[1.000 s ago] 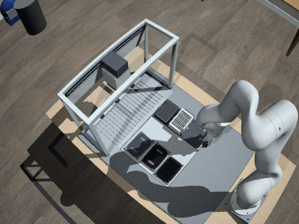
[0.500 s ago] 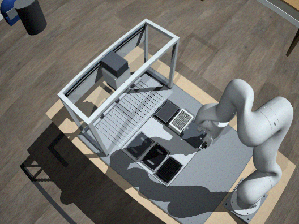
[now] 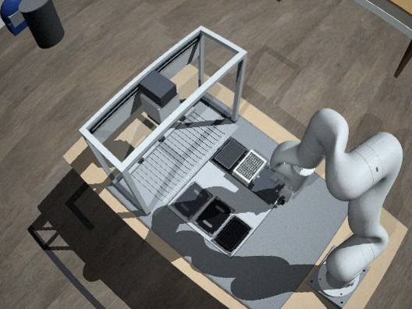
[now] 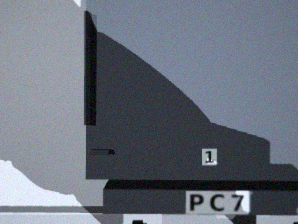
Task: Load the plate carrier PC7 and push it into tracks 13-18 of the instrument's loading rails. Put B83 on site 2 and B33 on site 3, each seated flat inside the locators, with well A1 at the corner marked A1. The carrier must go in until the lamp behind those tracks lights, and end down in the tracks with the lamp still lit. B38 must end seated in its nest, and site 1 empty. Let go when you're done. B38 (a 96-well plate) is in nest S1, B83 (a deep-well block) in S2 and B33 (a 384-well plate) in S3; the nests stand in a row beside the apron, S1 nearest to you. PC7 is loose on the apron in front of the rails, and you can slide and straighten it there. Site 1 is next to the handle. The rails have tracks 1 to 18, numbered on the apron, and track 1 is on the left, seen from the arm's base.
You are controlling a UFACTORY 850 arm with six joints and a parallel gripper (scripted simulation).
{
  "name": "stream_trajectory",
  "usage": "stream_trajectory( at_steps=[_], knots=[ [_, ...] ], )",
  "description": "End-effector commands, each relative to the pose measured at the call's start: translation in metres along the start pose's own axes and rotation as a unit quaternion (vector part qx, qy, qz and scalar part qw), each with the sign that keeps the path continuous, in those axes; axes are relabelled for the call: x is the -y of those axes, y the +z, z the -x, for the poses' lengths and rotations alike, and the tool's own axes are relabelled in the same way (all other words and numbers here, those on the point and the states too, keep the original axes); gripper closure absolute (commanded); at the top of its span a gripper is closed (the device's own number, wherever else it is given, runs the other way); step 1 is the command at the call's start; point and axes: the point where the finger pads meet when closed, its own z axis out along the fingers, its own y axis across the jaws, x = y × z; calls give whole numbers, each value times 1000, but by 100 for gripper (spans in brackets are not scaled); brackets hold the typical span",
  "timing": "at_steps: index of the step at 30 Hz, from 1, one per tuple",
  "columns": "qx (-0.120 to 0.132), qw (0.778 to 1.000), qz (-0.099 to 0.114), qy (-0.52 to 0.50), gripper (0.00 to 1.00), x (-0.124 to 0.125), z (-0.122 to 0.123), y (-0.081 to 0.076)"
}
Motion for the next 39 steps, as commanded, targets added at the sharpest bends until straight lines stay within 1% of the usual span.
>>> stream_trajectory(
  at_steps=[1, 23, 39],
  knots=[
    [-14, 1000, -2, -1, 18, 0, -1, 3],
    [-14, 1000, -2, -1, 18, 0, -1, 16],
    [-14, 1000, -2, -1, 18, 0, -2, 16]
  ],
)
